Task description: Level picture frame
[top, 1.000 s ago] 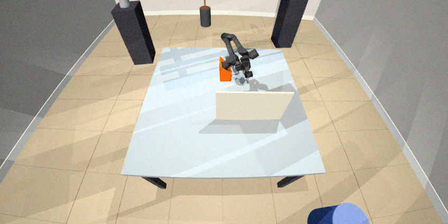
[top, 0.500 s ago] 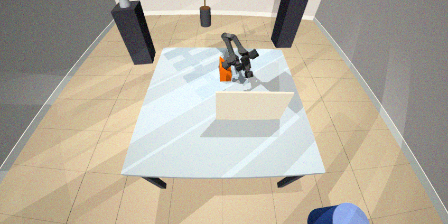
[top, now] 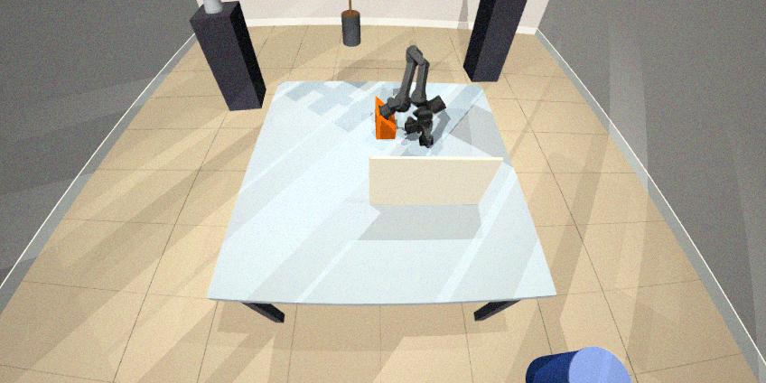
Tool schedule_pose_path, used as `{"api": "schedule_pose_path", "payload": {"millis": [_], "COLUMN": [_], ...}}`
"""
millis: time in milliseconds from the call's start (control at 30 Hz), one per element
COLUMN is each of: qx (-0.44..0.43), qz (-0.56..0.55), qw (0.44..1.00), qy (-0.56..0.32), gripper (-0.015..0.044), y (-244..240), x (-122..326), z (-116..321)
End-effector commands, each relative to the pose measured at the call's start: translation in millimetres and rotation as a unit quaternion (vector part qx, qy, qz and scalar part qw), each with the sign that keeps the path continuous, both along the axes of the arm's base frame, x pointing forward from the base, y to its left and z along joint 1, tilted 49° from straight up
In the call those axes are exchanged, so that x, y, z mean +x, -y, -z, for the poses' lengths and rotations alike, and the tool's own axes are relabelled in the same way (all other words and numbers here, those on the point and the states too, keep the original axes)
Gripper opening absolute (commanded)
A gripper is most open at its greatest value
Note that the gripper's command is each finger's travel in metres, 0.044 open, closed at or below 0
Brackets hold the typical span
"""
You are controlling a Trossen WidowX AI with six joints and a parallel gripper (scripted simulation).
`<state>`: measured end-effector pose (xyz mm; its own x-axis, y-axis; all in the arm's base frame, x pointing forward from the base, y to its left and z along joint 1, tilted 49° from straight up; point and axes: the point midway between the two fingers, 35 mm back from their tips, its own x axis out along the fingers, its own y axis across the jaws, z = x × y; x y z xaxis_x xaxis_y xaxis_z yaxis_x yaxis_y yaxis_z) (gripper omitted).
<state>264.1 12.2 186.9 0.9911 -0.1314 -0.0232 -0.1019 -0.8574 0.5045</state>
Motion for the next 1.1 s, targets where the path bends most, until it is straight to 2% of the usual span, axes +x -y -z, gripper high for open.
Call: {"api": "schedule_pose_path", "payload": {"millis": [0,433,867,1067], "qx": [-0.008,-0.008,-0.009,-0.009], "qz": [-0.004,-0.004,-0.004,-0.004], "qw": [1.000,1.000,1.000,1.000], "qy": [-0.001,-0.001,0.000,0.000], "gripper": [0.0260,0.0260,0.0260,0.0260], "y": [-2,-2,7,8], "x": [5,7,80,84], "z": [4,3,4,5]}}
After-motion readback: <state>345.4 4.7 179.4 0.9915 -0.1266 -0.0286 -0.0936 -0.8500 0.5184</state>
